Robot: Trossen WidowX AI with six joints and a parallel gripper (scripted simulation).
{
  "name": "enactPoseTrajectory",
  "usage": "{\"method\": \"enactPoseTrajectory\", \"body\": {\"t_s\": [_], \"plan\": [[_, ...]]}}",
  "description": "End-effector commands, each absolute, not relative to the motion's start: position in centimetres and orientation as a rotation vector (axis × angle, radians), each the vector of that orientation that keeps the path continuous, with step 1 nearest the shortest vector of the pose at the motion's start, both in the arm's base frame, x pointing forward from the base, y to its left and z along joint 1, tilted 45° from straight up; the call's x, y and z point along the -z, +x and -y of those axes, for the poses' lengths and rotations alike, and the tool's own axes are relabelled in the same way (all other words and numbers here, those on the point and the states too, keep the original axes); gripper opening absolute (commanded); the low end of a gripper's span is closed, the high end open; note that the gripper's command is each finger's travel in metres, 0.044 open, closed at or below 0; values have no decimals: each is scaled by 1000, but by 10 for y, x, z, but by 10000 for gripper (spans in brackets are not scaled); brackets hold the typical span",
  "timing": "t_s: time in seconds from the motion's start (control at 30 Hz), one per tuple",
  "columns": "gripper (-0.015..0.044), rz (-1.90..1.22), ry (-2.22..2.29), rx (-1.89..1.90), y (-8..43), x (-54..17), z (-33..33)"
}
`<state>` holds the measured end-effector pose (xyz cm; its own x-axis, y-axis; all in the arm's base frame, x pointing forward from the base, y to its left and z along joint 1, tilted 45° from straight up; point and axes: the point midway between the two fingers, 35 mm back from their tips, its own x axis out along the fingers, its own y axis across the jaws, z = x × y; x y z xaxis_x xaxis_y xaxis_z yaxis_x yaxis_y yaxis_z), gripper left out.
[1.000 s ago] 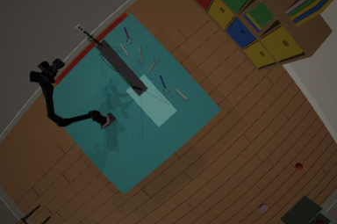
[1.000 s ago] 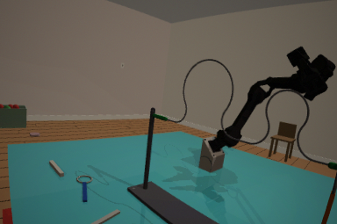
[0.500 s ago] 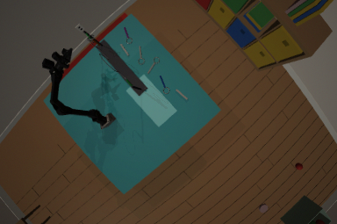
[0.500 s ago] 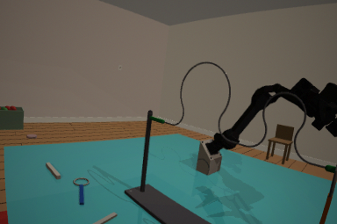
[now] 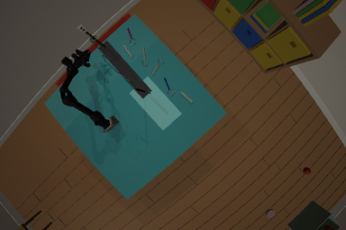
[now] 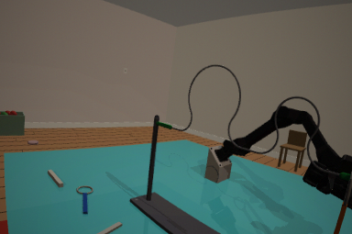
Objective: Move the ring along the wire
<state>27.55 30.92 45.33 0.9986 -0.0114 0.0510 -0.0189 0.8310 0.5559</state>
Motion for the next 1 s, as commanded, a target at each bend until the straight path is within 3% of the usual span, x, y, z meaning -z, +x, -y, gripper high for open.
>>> {"method": "enactPoseTrajectory", "body": {"t_s": [0.0,0.3,0.53,0.73,0.97], "plan": [[160,30,675,-22,274,-429,-343],[160,-20,822,-60,271,-379,-411],[160,-20,823,-60,272,-379,-412],[160,-16,822,-62,316,-410,-383],[160,-15,822,-62,323,-414,-380]]}}
